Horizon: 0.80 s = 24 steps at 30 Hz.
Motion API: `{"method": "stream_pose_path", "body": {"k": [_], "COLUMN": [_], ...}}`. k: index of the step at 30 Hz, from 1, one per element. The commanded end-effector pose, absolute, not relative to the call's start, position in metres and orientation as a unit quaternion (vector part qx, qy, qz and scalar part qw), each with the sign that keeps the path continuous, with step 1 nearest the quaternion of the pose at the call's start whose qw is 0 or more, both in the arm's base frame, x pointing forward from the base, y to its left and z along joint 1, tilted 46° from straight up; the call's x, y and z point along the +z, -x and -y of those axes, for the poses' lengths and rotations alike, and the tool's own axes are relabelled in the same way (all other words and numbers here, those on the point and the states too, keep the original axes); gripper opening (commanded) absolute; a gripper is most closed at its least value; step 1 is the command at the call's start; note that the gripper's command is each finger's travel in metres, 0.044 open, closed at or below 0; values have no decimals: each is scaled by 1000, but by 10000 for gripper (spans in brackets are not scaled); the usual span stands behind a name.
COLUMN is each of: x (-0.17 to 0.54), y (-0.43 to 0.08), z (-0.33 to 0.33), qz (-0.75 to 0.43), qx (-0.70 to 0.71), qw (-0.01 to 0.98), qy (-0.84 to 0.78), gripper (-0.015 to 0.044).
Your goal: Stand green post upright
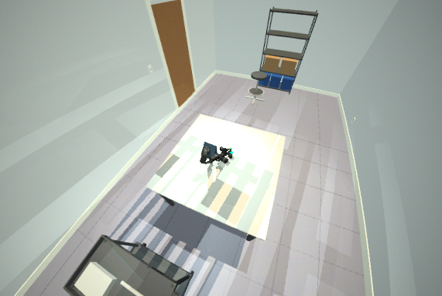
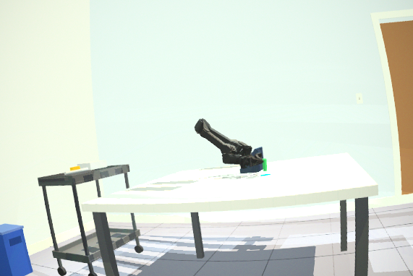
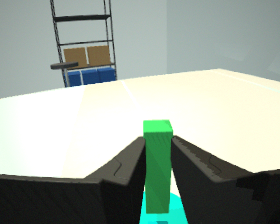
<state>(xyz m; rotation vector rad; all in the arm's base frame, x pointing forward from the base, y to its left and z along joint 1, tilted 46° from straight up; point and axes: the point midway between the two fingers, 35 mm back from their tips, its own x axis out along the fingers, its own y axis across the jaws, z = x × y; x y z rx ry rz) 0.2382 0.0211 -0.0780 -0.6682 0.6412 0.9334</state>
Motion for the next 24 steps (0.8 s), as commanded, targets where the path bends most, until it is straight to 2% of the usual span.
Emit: {"method": "stream_pose_path", "body": {"k": [1,17,24], "x": [-82,-94,-94], "y": [-237,-236,-236], "z": [-18,-9,-9], "qz": [-294,-299,-299], "qx": [436,434,434], "qw": [792,791,791], "qy": [311,311,311], "gripper": [22,22,206]}}
